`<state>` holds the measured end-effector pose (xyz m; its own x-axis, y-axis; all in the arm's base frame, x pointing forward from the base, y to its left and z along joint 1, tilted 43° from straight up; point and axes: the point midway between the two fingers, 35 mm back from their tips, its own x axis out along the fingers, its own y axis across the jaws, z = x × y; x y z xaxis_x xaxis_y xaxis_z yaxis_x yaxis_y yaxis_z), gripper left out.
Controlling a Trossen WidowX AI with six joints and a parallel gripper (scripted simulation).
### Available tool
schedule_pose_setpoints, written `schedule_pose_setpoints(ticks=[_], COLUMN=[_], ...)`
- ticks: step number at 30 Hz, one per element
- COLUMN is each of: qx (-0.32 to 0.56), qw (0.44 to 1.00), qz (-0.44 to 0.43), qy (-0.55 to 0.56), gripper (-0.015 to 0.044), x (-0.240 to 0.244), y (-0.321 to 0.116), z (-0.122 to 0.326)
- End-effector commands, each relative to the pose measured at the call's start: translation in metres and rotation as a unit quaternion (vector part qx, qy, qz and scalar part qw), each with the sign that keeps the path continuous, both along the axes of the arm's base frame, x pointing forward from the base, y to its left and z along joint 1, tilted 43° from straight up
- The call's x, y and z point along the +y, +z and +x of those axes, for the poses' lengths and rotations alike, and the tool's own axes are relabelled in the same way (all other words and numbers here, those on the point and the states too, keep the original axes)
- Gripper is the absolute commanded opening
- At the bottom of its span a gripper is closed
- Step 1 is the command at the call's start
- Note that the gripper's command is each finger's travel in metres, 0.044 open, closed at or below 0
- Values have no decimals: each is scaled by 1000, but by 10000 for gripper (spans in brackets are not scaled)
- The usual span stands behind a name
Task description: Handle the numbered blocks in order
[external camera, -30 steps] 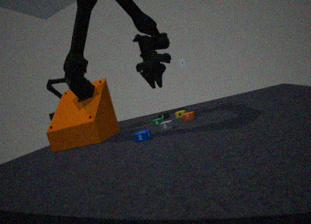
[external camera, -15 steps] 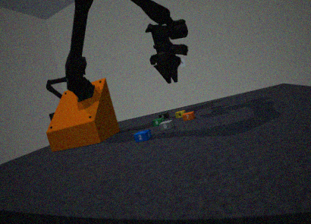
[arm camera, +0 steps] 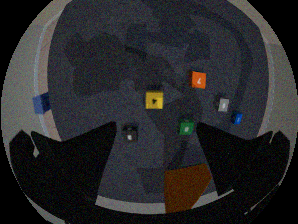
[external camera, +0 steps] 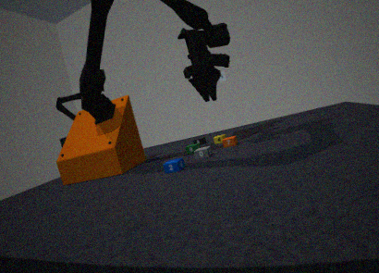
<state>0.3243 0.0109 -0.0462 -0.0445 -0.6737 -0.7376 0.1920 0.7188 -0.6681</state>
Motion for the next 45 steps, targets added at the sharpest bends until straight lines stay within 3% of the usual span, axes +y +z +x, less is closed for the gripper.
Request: schedule_pose_setpoints(ticks=[1,5,11,34,45], qx=[2,2,2,2,4], qw=[1000,1000,1000,1000,1000], qz=[-2,-2,-5,-4,-7], qy=[2,2,2,3,2], gripper=[400,400,400,400,400], x=[-1,-3,-66,-67,-118], y=[1,3,59,60,111], z=[0,2,19,18,-45])
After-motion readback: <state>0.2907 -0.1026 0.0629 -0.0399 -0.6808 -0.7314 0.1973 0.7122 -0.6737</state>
